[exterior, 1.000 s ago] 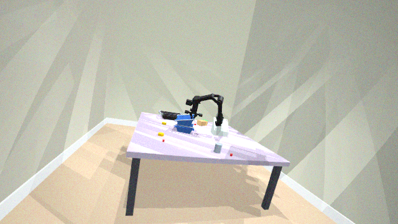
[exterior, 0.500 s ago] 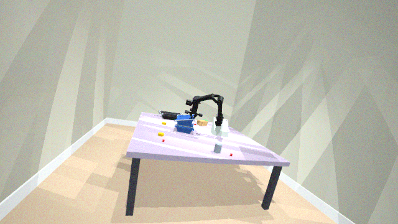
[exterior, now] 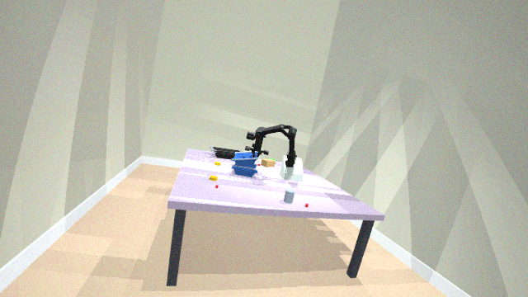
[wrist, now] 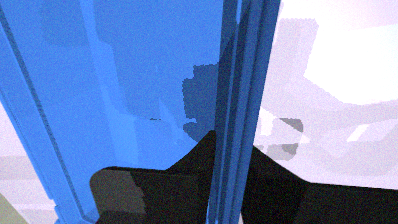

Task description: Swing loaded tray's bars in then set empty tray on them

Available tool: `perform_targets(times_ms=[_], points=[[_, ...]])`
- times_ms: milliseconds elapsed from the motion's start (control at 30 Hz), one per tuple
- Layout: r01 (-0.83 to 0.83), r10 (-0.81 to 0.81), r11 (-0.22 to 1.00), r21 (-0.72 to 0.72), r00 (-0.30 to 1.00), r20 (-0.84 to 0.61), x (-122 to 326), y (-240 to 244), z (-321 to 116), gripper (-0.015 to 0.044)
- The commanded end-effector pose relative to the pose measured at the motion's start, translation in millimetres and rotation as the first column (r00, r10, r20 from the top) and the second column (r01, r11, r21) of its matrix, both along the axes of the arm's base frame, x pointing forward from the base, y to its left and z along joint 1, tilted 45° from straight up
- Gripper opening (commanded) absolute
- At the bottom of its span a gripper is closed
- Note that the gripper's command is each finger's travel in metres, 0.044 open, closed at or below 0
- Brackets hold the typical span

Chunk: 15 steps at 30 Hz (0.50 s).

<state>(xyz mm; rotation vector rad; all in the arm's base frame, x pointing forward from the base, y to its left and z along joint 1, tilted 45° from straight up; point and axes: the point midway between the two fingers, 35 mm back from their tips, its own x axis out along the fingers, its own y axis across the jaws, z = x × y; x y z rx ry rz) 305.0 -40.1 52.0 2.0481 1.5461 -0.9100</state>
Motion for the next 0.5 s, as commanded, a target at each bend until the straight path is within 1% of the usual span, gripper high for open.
perform_targets(times_ms=[0, 33, 467], points=[[-0.012, 0.012, 1.000, 0.009, 1.000, -0.020, -4, 6, -3, 0.0000], [0.000, 0.000, 1.000, 0.000, 1.000, -0.001, 0, 0, 0, 0.0000], [-0.012, 0.012, 1.000, 0.009, 1.000, -0.021, -6, 12, -8, 0.0000]])
